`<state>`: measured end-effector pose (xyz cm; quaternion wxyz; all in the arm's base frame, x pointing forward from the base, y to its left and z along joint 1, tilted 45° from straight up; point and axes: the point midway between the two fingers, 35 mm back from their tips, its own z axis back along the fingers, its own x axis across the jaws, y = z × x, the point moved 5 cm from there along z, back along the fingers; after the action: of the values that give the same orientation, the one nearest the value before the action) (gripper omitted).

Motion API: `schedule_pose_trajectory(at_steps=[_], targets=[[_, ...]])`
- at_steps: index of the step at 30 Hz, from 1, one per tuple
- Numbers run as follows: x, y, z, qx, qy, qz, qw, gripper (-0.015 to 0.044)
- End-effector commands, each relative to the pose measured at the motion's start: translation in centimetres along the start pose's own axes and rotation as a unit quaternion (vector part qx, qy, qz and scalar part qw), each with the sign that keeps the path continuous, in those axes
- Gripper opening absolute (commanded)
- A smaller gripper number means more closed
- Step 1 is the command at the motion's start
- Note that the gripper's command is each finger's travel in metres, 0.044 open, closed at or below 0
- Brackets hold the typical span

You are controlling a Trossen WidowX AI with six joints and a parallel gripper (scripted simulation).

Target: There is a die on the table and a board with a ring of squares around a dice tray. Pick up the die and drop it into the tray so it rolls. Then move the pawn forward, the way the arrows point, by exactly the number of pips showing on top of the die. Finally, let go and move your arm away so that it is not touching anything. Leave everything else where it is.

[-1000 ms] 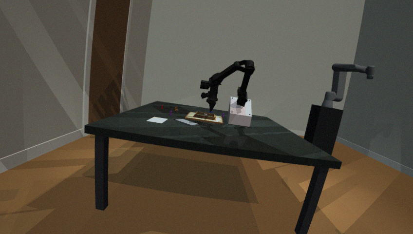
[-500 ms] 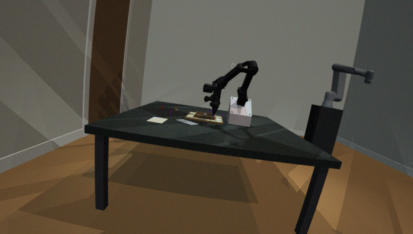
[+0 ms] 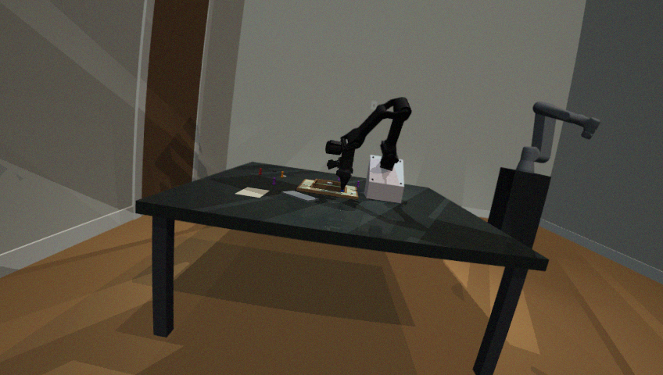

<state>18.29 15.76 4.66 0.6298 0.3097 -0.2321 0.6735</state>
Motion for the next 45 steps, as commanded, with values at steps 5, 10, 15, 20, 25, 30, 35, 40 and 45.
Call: schedule_pose_trajectory(at_steps=[5, 10, 15, 20, 25, 30, 35, 40, 45], targets=[[-0.2, 0.1, -1.2, 0.002, 0.003, -0.004, 1.000, 0.0000], [0.0, 0.0, -0.8, 0.000, 0.000, 0.000, 1.000, 0.0131], [0.0, 0.0, -0.6, 0.000, 0.000, 0.000, 1.000, 0.0263], [0.0, -0.1, 4.0, 0.001, 0.004, -0.003, 1.000, 0.0394], [0.0, -0.1, 4.6, 0.001, 0.004, -0.004, 1.000, 0.0440], [-2.5, -0.5, 6.7, -0.005, 0.020, 0.006, 1.000, 0.0440], [-7.1, 0.0, 9.4, -0.004, 0.033, 0.027, 0.999, 0.0440], [-10.9, 1.8, 12.0, 0.002, 0.018, 0.053, 0.998, 0.0440], [-10.6, 1.8, 11.8, 0.000, 0.019, 0.050, 0.999, 0.0440]])
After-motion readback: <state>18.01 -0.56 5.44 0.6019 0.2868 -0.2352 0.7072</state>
